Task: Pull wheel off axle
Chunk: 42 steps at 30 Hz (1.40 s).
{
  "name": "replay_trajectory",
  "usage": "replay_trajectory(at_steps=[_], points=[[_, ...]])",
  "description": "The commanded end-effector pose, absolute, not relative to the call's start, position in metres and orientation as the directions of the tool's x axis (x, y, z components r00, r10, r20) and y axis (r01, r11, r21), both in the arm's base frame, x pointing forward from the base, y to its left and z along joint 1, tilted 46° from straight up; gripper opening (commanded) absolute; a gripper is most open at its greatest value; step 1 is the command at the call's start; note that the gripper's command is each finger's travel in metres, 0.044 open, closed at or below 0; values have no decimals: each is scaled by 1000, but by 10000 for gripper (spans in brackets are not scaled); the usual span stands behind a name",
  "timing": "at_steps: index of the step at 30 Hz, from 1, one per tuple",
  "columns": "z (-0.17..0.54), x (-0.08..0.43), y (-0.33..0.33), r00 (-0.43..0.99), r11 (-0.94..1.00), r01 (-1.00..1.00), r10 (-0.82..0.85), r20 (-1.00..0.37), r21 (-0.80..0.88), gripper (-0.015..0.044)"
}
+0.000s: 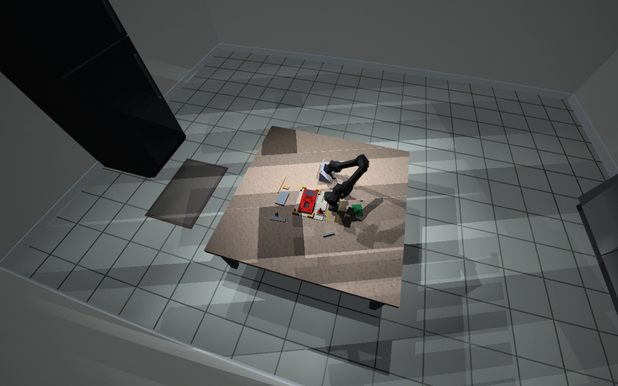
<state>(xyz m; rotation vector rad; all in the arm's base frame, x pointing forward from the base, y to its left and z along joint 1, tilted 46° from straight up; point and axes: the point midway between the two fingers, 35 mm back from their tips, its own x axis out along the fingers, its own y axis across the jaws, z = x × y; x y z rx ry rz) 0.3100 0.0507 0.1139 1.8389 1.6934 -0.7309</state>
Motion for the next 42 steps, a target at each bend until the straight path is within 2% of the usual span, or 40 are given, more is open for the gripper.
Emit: replay_trajectory(at_steps=[1, 12, 23, 35, 40, 42], points=[[100, 311, 67, 67, -76, 997, 713, -698, 18, 0], [78, 310, 92, 67, -76, 997, 718, -693, 18, 0], [82, 309, 88, 64, -68, 997, 715, -697, 22, 289], [122, 306, 46, 67, -76, 997, 716, -695, 18, 300], [118, 279, 23, 71, -86, 996, 708, -703, 13, 431], [119, 261, 11, 68, -84, 996, 707, -704, 12, 440]])
